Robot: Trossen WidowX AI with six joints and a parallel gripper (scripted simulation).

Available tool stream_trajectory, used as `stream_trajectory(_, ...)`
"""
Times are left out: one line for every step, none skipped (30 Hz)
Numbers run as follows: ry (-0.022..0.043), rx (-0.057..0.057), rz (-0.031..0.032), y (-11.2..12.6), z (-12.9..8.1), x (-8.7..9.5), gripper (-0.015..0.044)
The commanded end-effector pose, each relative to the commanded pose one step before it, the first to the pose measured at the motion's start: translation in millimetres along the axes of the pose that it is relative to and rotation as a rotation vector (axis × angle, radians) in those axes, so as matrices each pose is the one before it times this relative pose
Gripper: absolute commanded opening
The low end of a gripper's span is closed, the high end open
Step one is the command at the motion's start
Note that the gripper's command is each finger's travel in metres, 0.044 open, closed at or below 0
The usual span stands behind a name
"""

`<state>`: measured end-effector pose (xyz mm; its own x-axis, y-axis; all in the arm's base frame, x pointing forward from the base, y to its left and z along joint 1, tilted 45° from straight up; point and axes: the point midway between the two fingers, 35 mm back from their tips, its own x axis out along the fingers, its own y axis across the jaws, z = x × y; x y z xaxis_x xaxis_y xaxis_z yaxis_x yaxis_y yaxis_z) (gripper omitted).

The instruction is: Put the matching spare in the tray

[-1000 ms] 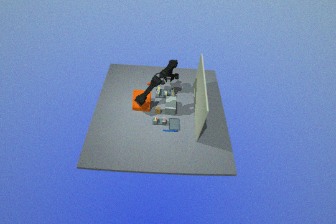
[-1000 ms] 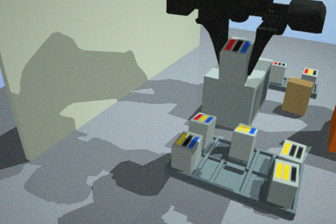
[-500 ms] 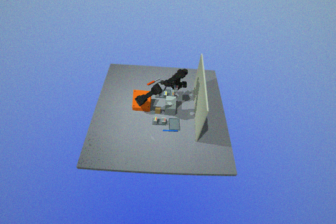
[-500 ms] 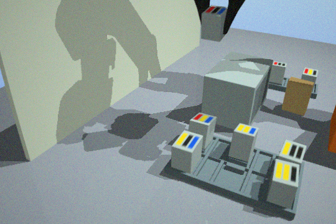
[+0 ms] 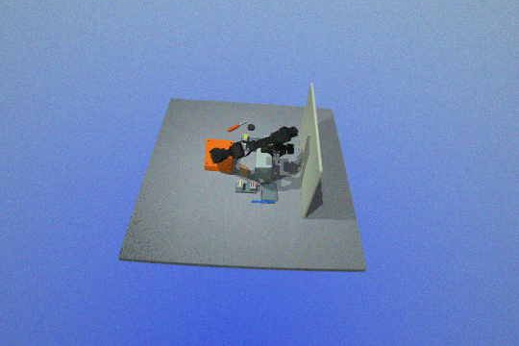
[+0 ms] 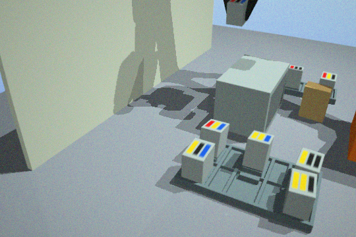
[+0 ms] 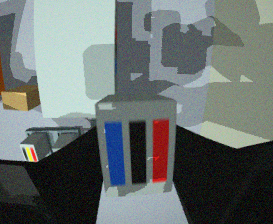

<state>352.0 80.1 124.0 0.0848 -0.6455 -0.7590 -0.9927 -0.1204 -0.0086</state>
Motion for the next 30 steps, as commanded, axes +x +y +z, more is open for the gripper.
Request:
stream_trajectory(0.01812,-0.0012,-0.00151,2.78,-37.68,-0.05,0.0000)
stream_trajectory(0.00451,0.0011,0.00099,1.18,-9.59,0.56,0.0000)
stream_trajectory(0.00472,0.0011,0.00118,1.42,-9.55,0.60,0.0000)
stream_trajectory(0.00493,0.0011,0.00137,1.66,-9.50,0.65,0.0000)
stream_trajectory(0.00514,0.0011,0.00158,1.90,-9.45,0.69,0.0000)
stream_trajectory(0.00533,0.0011,0.00179,2.13,-9.39,0.73,0.0000)
stream_trajectory(0.00553,0.0012,0.00201,2.37,-9.33,0.77,0.0000)
stream_trajectory(0.00571,0.0012,0.00223,2.60,-9.25,0.81,0.0000)
stream_trajectory(0.00589,0.0012,0.00246,2.83,-9.17,0.84,0.0000)
stream_trajectory(0.00502,0.0010,0.00222,2.52,-7.54,0.73,0.0000)
stream_trajectory(0.00307,0.0006,0.00141,1.58,-4.50,0.45,0.0000)
stream_trajectory(0.00103,0.0002,0.00048,0.54,-1.49,0.15,0.0000)
stream_trajectory(0.00000,0.0000,0.00000,0.00,0.00,0.00,0.0000)
stream_trajectory(0.00000,0.0000,0.00000,0.00,0.00,0.00,0.0000)
stream_trajectory(-0.00002,0.0000,0.00008,-0.20,-0.22,-0.08,0.0000)
stream_trajectory(-0.00004,0.0000,0.00000,-0.04,0.01,0.13,0.0000)
stream_trajectory(-0.00011,0.0000,0.00000,-0.11,0.03,0.40,0.0000)
stream_trajectory(-0.00019,0.0000,-0.00001,-0.17,0.05,0.67,0.0000)
stream_trajectory(-0.00022,0.0000,-0.00001,-0.21,0.05,0.81,0.0000)
stream_trajectory(-0.00022,0.0000,-0.00001,-0.21,0.05,0.81,0.0000)
stream_trajectory(-0.00022,0.0000,-0.00001,-0.20,0.05,0.81,0.0000)
stream_trajectory(-0.00021,0.0000,-0.00001,-0.20,0.05,0.81,0.0000)
stream_trajectory(-0.00021,0.0000,-0.00001,-0.20,0.05,0.81,0.0000)
stream_trajectory(-0.00021,0.0000,-0.00001,-0.20,0.05,0.81,0.0000)
stream_trajectory(-0.00020,0.0000,-0.00001,-0.20,0.05,0.82,0.0000)
stream_trajectory(-0.00020,0.0000,-0.00001,-0.19,0.05,0.82,0.0000)
stream_trajectory(-0.00020,0.0000,-0.00001,-0.19,0.04,0.82,0.0000)
stream_trajectory(-0.00020,0.0000,-0.00001,-0.19,0.04,0.82,0.0000)
stream_trajectory(-0.00019,0.0000,-0.00001,-0.19,0.04,0.82,0.0000)
stream_trajectory(-0.00019,0.0000,-0.00001,-0.18,0.04,0.82,0.0000)
